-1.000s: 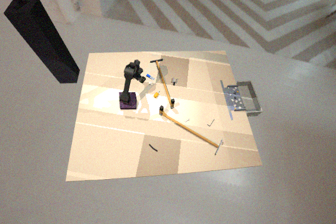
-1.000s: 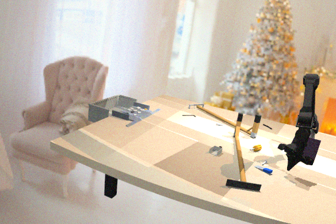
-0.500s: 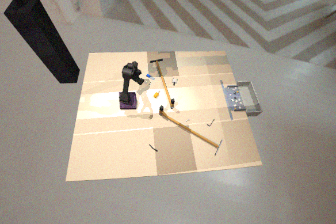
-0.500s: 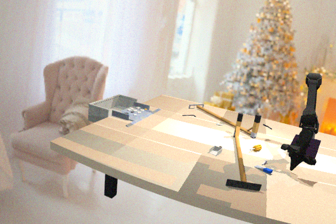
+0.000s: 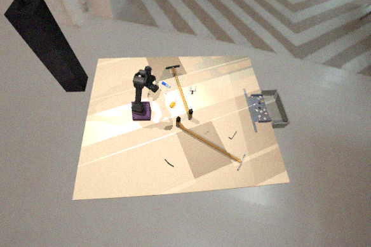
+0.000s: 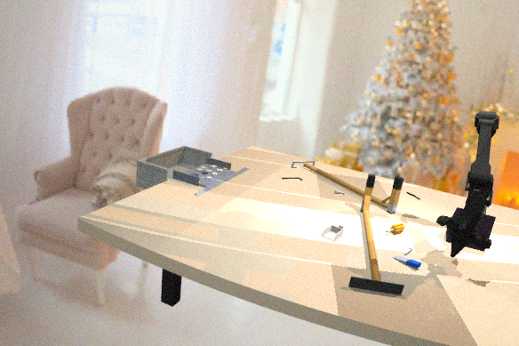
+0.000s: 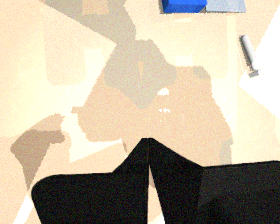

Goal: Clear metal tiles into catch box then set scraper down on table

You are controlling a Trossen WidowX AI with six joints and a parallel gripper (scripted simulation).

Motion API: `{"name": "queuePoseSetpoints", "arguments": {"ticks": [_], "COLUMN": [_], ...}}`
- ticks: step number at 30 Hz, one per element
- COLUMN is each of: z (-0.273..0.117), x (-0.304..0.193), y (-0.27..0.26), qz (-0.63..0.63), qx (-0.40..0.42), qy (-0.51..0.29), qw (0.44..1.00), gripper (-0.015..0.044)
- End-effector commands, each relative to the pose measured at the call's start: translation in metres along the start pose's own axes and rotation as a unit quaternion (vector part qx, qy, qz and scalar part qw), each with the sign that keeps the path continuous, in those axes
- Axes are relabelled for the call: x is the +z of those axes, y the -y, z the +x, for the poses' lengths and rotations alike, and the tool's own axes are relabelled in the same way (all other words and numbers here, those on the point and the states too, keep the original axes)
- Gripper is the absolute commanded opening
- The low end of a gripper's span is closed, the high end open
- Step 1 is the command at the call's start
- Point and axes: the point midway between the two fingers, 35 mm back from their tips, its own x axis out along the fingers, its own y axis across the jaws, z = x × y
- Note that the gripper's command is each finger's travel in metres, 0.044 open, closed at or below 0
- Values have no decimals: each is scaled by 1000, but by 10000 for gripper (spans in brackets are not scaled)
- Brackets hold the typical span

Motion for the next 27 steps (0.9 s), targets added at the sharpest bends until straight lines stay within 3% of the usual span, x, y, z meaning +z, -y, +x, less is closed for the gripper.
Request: {"name": "queuePoseSetpoints", "arguments": {"ticks": [1,17,27], "z": [-14,-74,-83], "x": [5,13,40], "y": [-2,1,4], "qz": [2,2,10], "qx": [4,5,14], "qy": [4,4,22], "qw": [1000,1000,1000], "gripper": [0,0,0]}}
